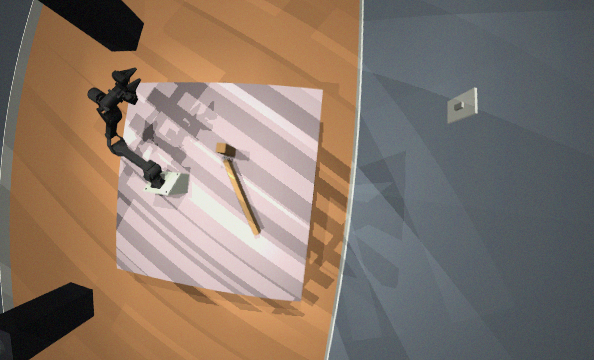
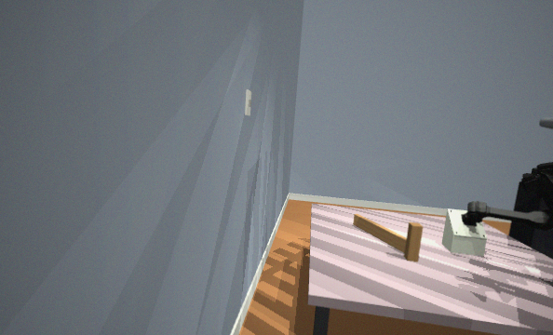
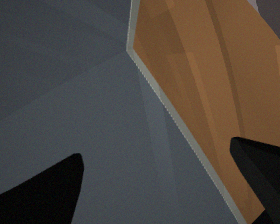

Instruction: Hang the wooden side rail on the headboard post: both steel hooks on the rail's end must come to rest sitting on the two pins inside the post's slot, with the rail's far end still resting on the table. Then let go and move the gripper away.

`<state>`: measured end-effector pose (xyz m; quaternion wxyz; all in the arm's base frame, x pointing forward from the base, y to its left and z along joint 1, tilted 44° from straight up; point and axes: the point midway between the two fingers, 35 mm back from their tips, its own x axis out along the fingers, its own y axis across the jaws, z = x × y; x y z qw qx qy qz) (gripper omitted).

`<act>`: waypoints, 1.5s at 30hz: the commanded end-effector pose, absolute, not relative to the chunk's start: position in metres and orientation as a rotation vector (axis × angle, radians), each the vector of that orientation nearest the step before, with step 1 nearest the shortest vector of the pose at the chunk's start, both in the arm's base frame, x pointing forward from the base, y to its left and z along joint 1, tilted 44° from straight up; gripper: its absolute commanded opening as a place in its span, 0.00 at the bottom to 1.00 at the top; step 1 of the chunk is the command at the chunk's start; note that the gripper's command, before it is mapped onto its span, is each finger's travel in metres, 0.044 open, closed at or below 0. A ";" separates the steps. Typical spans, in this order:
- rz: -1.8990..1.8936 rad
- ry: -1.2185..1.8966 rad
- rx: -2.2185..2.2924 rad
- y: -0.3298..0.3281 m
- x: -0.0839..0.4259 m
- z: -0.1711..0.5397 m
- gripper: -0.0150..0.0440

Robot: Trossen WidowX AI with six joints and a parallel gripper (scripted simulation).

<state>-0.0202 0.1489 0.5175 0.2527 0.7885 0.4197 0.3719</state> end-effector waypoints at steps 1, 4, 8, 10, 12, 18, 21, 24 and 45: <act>0.900 1.206 2.354 0.127 0.046 0.508 1.00; 0.822 1.230 2.493 0.116 0.083 0.497 1.00; 0.690 1.266 2.646 0.106 0.130 0.473 1.00; 0.611 1.288 2.710 0.102 0.153 0.457 1.00; 0.523 1.309 2.773 0.100 0.175 0.439 1.00; 0.220 1.358 2.935 0.099 0.230 0.372 1.00; 0.045 1.374 2.998 0.102 0.250 0.334 1.00; -0.145 1.384 3.047 0.105 0.265 0.292 1.00; -1.016 1.350 3.052 0.125 0.258 0.117 1.00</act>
